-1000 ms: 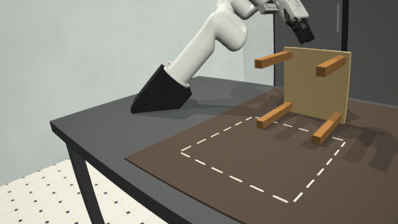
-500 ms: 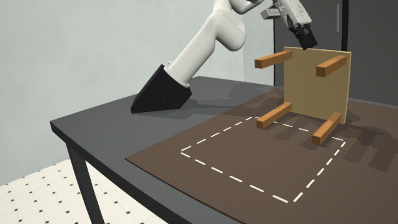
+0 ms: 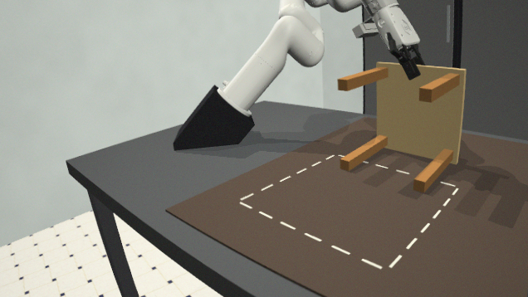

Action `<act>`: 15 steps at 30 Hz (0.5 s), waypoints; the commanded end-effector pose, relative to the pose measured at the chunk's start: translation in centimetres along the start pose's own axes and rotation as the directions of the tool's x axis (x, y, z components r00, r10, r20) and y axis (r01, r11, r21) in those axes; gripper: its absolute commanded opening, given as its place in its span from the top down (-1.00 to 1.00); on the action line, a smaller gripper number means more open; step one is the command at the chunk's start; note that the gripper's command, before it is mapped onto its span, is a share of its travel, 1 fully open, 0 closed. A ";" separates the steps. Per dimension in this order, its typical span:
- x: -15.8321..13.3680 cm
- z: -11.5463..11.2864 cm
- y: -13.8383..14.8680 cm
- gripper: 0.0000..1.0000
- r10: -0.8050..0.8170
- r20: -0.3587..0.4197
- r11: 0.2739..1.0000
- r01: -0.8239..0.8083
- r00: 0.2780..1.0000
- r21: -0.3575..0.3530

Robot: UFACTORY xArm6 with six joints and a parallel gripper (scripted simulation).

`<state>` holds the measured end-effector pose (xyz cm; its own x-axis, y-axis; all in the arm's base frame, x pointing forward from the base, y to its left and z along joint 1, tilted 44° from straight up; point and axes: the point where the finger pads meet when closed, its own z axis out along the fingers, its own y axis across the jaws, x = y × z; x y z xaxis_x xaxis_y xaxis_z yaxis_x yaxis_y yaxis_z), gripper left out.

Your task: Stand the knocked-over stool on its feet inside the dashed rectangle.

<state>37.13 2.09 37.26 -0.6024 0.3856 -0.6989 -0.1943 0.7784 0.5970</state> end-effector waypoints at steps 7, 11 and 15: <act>-0.2 1.3 0.0 0.10 -0.002 0.006 1.000 0.002 1.000 0.003; -0.2 1.3 0.0 0.10 -0.002 0.006 1.000 0.002 1.000 0.003; -0.2 1.3 0.0 0.57 -0.002 0.006 1.000 0.002 1.000 0.003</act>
<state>38.25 2.71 36.79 -0.5995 0.3874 -0.7004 -0.1918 0.7801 0.5956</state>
